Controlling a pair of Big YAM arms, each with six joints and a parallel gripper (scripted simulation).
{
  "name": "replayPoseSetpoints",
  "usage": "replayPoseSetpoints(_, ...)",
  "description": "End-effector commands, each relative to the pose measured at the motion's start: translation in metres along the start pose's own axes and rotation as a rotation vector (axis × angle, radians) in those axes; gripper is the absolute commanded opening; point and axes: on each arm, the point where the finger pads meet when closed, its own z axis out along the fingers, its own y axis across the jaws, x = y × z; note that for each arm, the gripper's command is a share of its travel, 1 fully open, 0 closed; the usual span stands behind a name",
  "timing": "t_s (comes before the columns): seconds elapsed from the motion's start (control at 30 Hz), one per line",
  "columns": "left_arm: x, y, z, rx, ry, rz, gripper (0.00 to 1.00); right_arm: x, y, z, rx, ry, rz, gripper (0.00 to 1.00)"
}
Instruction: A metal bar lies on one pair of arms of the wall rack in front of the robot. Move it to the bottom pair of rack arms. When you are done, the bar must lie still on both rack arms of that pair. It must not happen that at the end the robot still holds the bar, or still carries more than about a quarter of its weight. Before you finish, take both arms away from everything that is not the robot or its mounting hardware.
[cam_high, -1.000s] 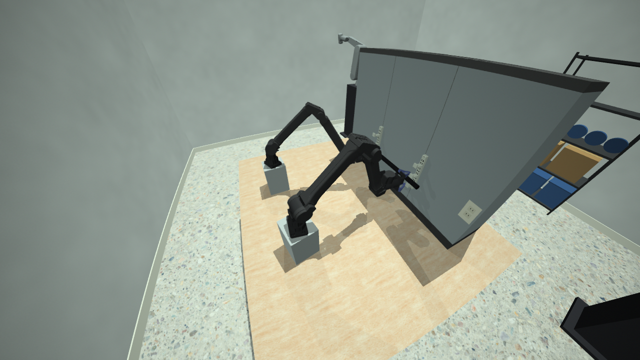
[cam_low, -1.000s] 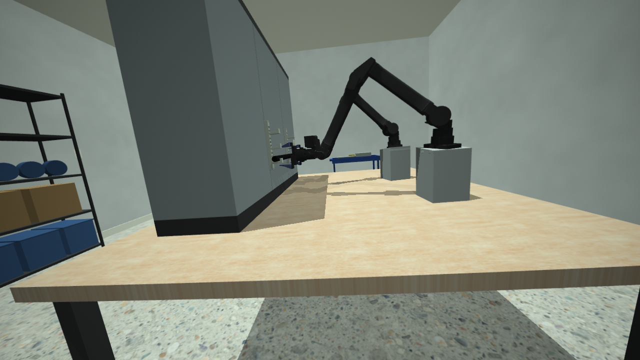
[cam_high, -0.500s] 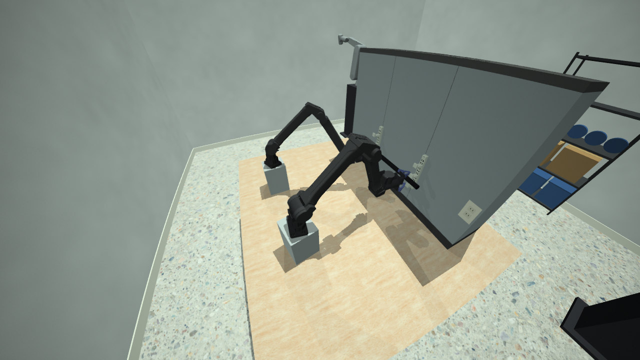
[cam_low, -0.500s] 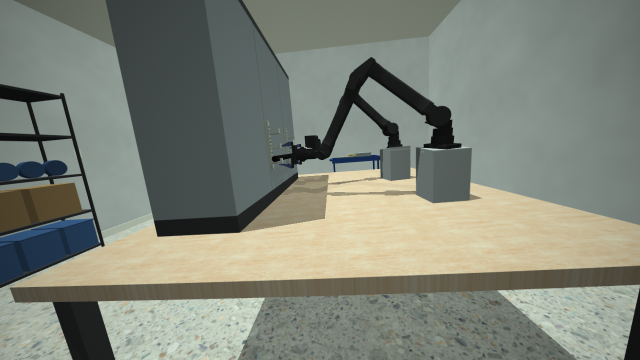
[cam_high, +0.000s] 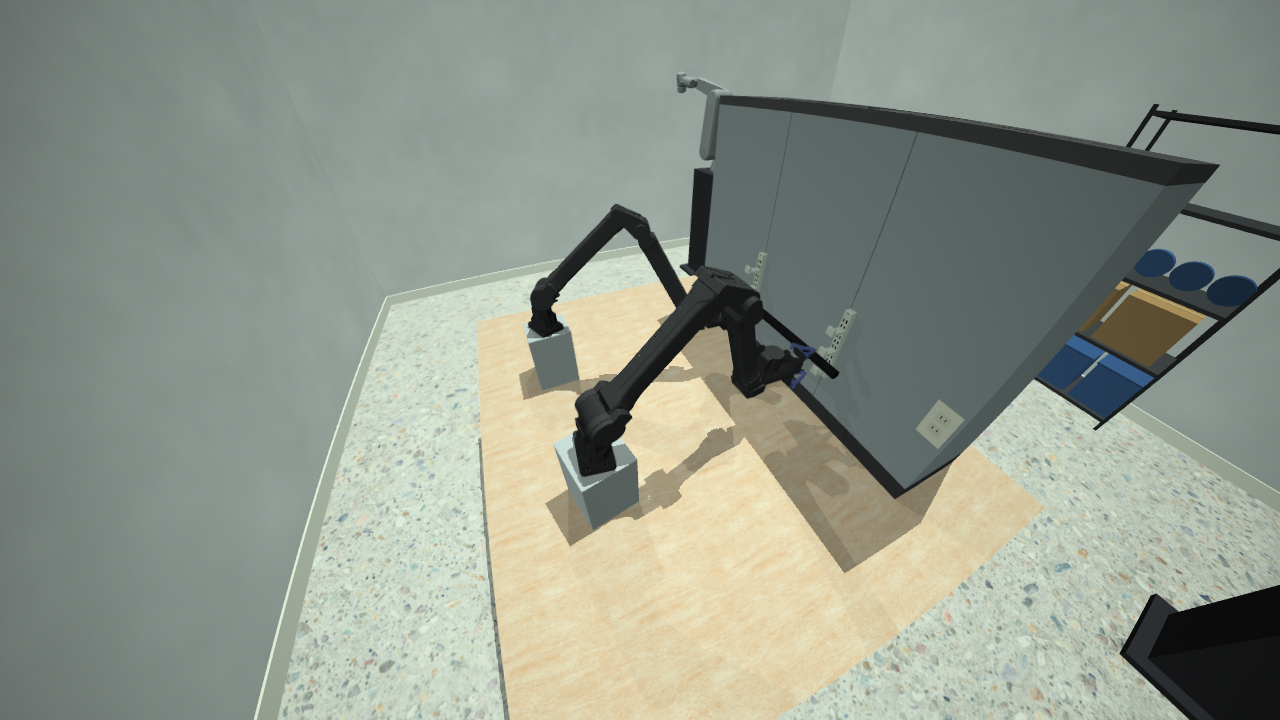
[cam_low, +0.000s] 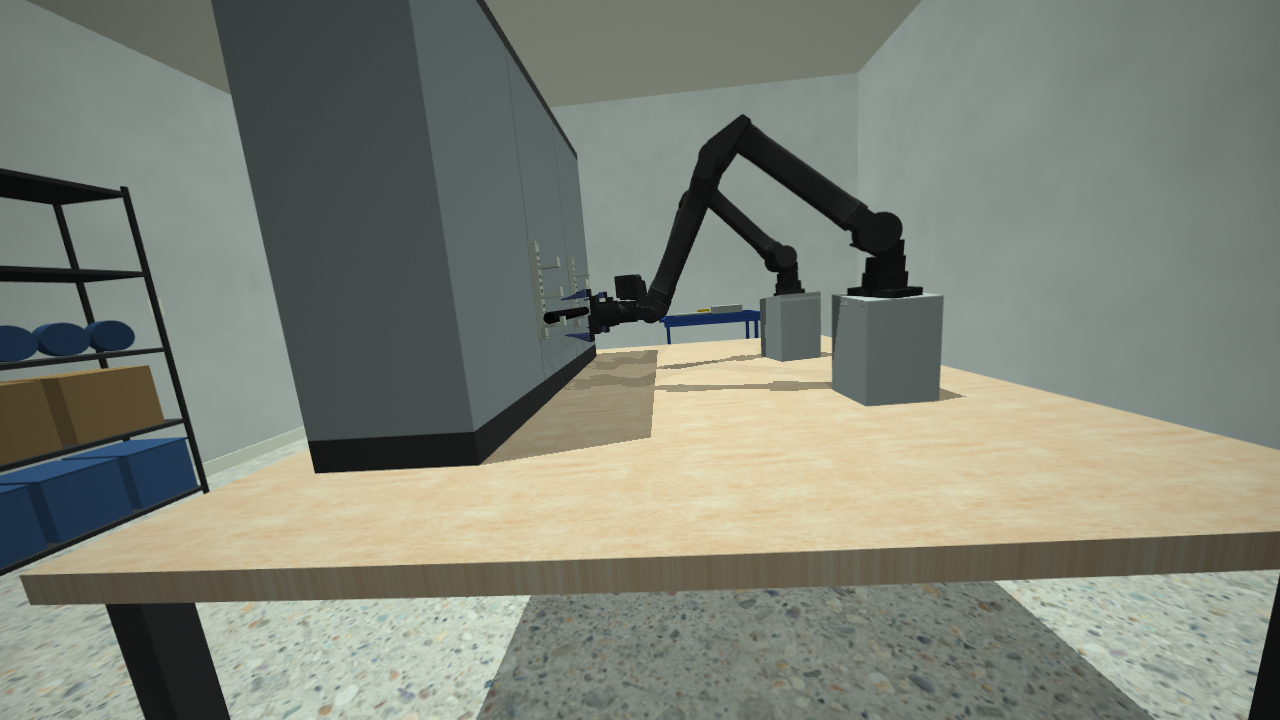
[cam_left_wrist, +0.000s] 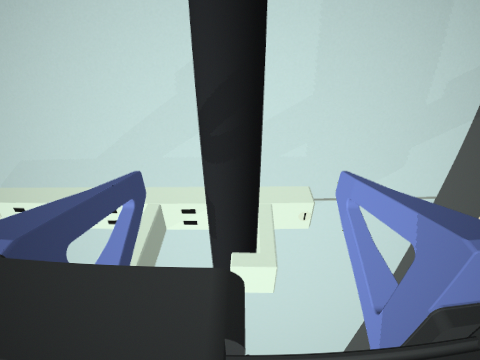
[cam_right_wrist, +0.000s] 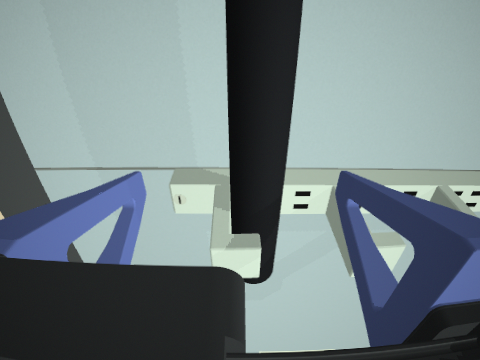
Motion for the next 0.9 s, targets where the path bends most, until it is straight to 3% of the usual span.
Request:
replayPoseSetpoints(0.0,-0.007,0.032,-0.001,-0.054,-0.004,-0.036,1.0,-0.003,-0.026,0.001,0.057,0.001,0.001,1.0)
replayPoseSetpoints(0.63,-0.013,0.043,-0.018,-0.064,-0.013,-0.04,1.0,-0.007,-0.035,-0.017,0.067,-0.006,0.003,1.0)
replayPoseSetpoints(0.87,-0.018,0.077,-0.023,-0.074,-0.014,-0.043,1.0,-0.009,-0.042,-0.025,0.079,-0.01,0.005,1.0)
